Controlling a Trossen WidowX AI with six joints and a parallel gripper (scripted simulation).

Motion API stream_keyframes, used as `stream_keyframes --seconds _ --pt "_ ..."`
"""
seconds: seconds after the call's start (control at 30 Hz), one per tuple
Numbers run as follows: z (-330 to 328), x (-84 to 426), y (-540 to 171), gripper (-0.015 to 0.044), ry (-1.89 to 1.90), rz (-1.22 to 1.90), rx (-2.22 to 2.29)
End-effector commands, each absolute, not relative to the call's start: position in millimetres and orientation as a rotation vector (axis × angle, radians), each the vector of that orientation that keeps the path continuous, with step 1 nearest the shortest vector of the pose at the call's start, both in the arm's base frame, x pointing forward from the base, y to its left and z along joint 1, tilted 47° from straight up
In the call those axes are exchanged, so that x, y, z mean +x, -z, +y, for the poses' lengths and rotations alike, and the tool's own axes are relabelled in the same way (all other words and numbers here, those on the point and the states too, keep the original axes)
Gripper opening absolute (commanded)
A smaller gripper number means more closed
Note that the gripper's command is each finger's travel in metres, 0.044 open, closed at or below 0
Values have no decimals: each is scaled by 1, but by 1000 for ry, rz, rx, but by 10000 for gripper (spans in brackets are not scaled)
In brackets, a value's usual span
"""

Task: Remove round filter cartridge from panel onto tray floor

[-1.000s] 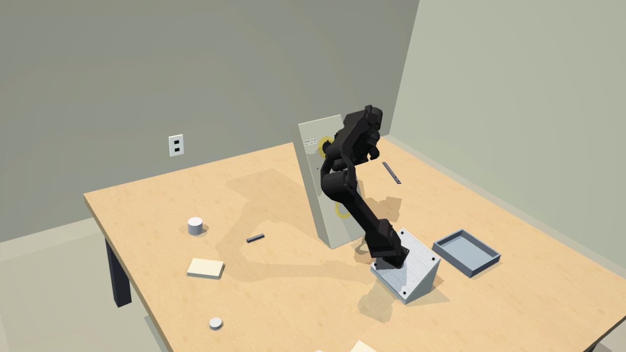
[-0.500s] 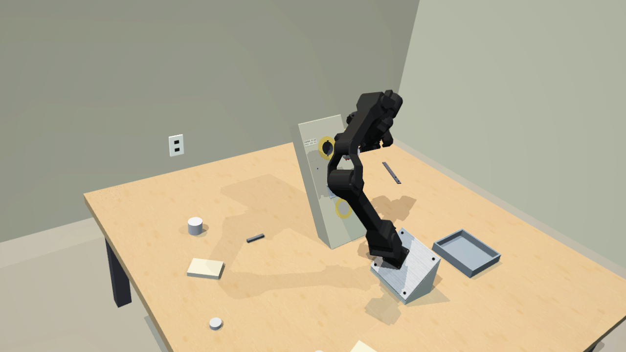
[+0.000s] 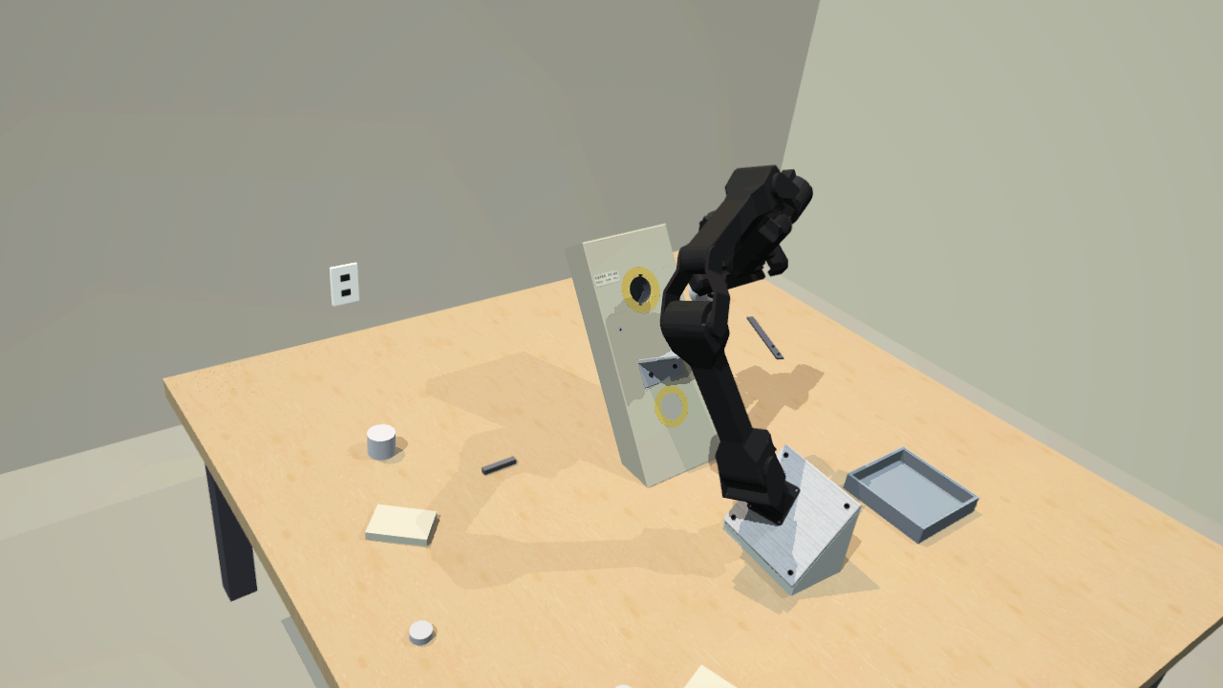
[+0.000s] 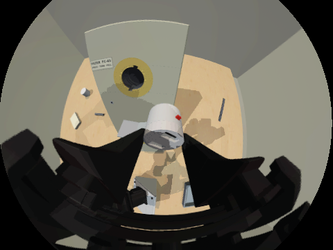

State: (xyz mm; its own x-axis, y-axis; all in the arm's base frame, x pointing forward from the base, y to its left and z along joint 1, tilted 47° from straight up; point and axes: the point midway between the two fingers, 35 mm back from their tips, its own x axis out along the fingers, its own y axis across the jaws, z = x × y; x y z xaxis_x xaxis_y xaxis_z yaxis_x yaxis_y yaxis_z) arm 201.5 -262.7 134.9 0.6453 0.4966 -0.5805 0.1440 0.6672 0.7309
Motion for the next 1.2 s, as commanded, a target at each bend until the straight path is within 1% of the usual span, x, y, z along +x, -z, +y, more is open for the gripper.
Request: stream_keyframes --seconds 0.0,0.17,0.2,0.27,0.67,1.03,1.17 --pt "-274 201 -120 0 -254 870 811" --pt "-284 201 -103 0 -282 871 788" --pt "-278 201 -112 0 -263 874 813" --pt "-282 194 -104 0 -226 902 843" --pt "-314 127 -36 0 183 1109 1113" --pt "-335 58 17 0 649 1195 1348" --pt "-336 53 20 0 680 1197 1362"
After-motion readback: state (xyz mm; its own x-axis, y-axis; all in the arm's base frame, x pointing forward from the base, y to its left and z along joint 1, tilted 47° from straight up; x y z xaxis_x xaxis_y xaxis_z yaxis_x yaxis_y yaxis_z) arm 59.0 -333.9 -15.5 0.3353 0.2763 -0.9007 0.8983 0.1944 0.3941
